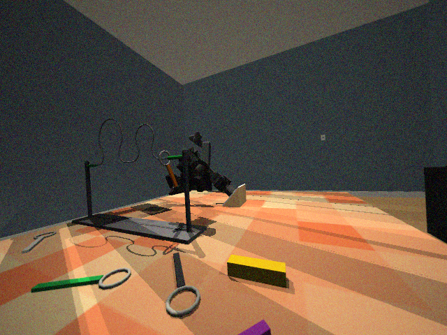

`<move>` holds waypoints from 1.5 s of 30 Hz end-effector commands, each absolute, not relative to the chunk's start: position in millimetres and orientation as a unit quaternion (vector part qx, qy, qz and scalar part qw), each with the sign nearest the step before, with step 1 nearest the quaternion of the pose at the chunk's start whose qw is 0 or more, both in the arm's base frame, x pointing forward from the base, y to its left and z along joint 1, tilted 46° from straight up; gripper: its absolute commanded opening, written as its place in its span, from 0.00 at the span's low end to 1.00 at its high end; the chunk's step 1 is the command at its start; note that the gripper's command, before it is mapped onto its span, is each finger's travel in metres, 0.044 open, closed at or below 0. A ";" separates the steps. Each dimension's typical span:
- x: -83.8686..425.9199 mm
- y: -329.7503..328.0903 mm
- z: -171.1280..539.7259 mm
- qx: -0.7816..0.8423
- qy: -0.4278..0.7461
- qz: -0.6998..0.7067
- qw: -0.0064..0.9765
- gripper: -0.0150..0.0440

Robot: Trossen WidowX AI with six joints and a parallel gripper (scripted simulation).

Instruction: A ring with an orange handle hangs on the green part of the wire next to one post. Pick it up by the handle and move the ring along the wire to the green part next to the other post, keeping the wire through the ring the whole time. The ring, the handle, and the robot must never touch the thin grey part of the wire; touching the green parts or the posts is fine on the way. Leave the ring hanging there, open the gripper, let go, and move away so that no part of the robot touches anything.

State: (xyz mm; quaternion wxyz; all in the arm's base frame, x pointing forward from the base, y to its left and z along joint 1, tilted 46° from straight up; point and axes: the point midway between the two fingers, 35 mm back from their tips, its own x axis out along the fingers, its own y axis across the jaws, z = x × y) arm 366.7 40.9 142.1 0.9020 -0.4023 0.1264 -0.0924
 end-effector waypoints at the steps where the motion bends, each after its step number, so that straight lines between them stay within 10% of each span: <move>1: 366.3 43.8 138.2 -0.399 0.127 -0.093 0.903 0.00; 45: 366.5 50.9 106.9 -0.398 0.127 -0.093 0.904 0.00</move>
